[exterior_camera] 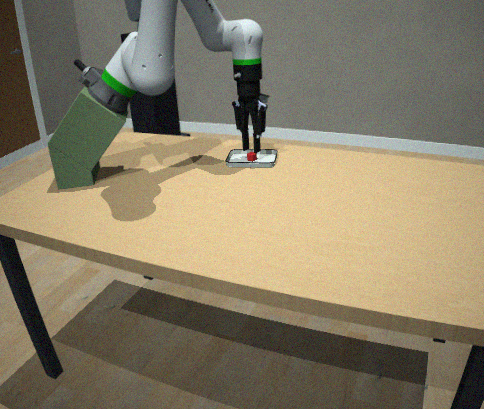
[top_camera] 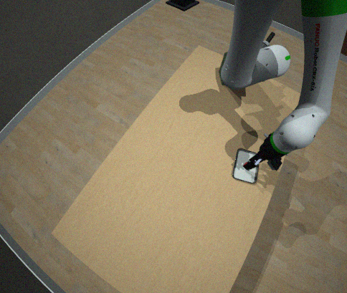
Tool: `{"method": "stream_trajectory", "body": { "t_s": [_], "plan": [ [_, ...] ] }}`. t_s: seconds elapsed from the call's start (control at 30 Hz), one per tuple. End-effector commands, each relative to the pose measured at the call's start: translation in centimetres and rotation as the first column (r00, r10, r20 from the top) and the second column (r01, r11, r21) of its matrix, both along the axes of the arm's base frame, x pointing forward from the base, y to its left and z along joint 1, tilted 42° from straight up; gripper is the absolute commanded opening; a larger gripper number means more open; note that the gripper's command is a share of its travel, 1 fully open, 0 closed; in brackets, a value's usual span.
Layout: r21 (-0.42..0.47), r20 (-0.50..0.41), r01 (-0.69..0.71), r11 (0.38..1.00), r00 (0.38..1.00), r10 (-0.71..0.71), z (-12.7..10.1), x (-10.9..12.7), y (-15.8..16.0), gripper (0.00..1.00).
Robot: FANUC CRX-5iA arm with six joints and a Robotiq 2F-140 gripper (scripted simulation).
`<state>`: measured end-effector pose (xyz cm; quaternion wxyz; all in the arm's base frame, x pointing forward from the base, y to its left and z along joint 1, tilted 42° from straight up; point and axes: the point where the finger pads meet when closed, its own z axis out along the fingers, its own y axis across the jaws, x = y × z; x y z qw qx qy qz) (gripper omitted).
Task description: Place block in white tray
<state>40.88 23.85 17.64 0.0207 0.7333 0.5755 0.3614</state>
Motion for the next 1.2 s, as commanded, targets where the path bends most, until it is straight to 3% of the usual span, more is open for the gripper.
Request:
{"method": "stream_trajectory", "body": {
  "t_s": [0.0, 0.9, 1.17],
  "plan": [
    [0.000, 0.000, 0.000, 1.000, 1.000, 0.000, 0.8, -0.6, -0.4, 0.34],
    [0.000, 0.000, 0.000, 1.000, 1.000, 0.000, 2.0, -1.4, -1.2, 0.34],
    [-0.004, -0.004, 0.001, 1.000, 1.000, -0.001, 1.5, 1.9, -6.7, 0.34]
  ]
}}
